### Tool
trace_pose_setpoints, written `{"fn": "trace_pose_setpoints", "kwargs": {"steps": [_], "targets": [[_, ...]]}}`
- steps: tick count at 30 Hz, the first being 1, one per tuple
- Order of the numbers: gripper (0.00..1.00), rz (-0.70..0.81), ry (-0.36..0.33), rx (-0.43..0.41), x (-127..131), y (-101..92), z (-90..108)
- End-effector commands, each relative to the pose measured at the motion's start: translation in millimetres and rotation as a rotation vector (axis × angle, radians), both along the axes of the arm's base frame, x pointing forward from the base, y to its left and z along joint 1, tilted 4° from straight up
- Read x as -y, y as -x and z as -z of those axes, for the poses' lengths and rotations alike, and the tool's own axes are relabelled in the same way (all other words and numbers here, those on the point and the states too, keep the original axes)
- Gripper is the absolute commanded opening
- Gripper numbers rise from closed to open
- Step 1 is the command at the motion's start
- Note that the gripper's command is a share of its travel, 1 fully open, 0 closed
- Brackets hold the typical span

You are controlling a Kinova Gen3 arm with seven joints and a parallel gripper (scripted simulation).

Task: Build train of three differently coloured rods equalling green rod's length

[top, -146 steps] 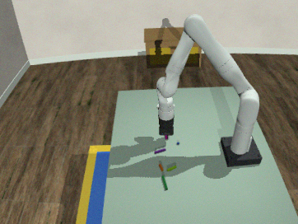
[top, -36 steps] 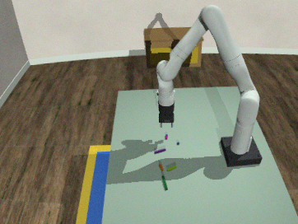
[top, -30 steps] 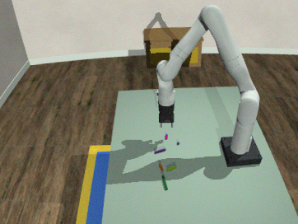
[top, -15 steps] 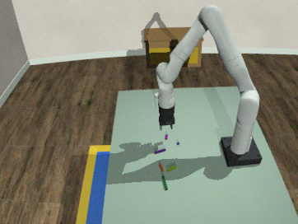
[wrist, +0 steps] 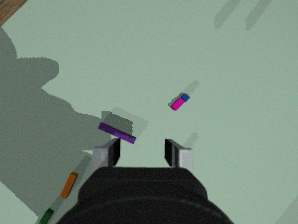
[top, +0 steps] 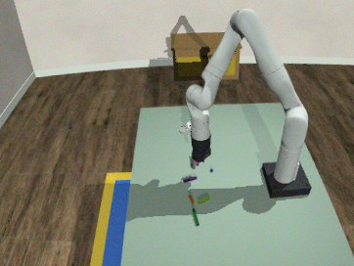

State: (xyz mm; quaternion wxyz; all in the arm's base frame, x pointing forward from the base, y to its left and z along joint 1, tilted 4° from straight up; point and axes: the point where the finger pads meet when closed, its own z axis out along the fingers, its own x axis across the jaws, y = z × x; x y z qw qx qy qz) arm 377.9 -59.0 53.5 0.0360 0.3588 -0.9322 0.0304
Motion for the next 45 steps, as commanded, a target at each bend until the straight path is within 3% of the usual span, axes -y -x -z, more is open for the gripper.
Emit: {"fn": "trace_pose_setpoints", "kwargs": {"steps": [1,10,12,23,27,39,40,45], "targets": [[1.00,-0.165,-0.003,-0.027,-17,4.6,5.8],[1.00,-0.618,-0.021,-0.059,-65,8.7,13.5],[1.00,-0.618,-0.021,-0.059,-65,8.7,13.5],[1.00,-1.127,-0.039,-0.077,-119,19.1,18.9],[1.00,-1.223,-0.041,-0.077,-129,21.1,19.3],[1.00,-1.285,-0.042,-0.075,-136,21.7,19.3],[0.54,-1.285,-0.042,-0.075,-136,21.7,19.3],[0.54,-1.285,-0.042,-0.075,-136,21.7,19.3]]}}
